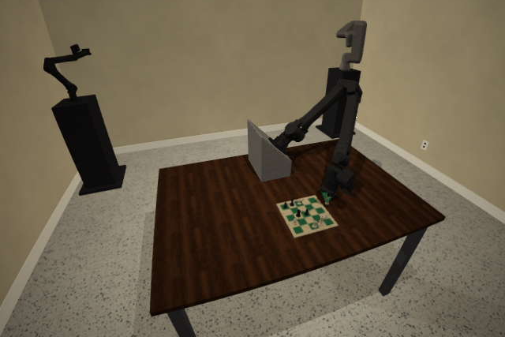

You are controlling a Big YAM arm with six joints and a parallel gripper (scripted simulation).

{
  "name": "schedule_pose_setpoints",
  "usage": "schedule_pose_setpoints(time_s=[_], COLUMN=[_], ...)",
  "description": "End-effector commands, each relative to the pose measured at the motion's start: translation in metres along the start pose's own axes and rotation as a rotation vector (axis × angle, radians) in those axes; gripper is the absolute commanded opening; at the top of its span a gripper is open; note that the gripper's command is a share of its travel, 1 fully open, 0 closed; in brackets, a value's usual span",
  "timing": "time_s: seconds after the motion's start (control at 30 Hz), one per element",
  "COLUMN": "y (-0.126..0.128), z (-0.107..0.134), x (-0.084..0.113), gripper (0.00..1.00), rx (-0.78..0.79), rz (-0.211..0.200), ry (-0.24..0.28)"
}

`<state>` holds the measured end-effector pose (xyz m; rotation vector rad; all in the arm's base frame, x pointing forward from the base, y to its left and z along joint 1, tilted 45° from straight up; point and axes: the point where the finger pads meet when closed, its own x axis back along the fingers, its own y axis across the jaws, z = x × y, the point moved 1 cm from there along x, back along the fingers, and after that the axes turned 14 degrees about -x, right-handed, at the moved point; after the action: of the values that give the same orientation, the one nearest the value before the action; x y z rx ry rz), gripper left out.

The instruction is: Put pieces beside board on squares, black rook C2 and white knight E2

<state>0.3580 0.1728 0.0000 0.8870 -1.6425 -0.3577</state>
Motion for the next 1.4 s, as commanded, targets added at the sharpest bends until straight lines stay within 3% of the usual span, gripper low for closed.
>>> schedule_pose_setpoints(time_s=[0.0,0.7,0.83,0.93,1.1,1.17,1.37], y=[-0.002,-0.002,-0.003,-0.001,-0.001,-0.001,-0.001], z=[0.003,0.003,0.000,-0.016,-0.017,-0.017,-0.017], x=[-0.002,-0.001,0.017,0.036,0.074,0.074,0.111], gripper=[0.00,0.00,0.00,0.00,0.00,0.00,0.00], rx=[-0.010,-0.010,-0.004,0.017,0.020,0.020,0.023], rz=[0.003,0.003,0.008,0.009,0.013,0.013,0.017], ry=[0.001,0.001,-0.019,-0.040,-0.043,-0.043,-0.044])
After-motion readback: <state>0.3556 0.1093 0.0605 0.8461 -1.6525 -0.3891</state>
